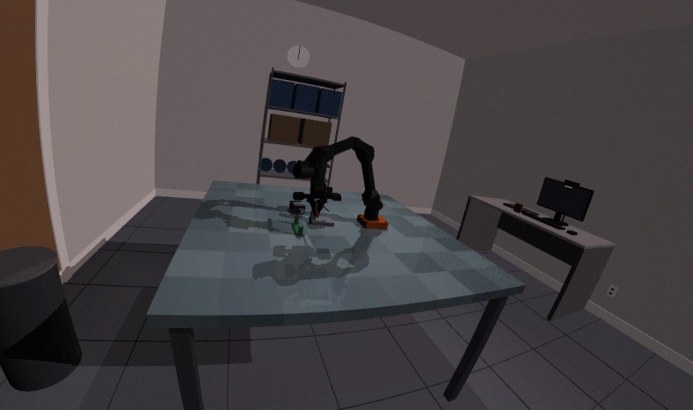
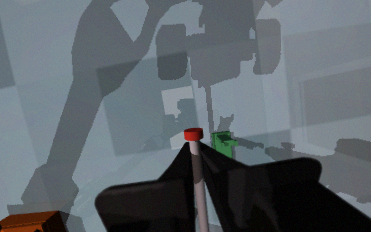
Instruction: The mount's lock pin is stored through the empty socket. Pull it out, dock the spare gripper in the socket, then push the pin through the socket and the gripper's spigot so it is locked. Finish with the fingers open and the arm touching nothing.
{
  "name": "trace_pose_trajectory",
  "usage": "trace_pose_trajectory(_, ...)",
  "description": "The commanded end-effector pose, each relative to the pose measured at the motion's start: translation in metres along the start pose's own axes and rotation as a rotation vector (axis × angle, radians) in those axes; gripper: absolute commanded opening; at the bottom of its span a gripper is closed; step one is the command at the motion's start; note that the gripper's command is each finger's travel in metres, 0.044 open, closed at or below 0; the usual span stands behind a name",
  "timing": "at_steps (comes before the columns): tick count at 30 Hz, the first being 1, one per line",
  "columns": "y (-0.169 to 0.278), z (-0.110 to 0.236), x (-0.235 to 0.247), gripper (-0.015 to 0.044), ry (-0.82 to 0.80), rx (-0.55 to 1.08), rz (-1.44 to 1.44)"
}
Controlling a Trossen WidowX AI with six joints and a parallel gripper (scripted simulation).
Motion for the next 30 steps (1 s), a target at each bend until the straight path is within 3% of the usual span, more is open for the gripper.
trace_pose_trajectory(1,-0.007,0.002,-0.009,0.0,0.001,-0.004,0.007)
trace_pose_trajectory(30,-0.031,-0.01,-0.045,0.0,-0.001,0.002,0.02)
Point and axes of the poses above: the point midway between the two fingers, 35 mm back from their tips, its own z axis back along the fingers, its own x axis across the jaws, y = z × x, the point moved 6 cm from there along z, back along the fingers, and after that the axes turned 15 degrees about -z, right-handed, at the moved point
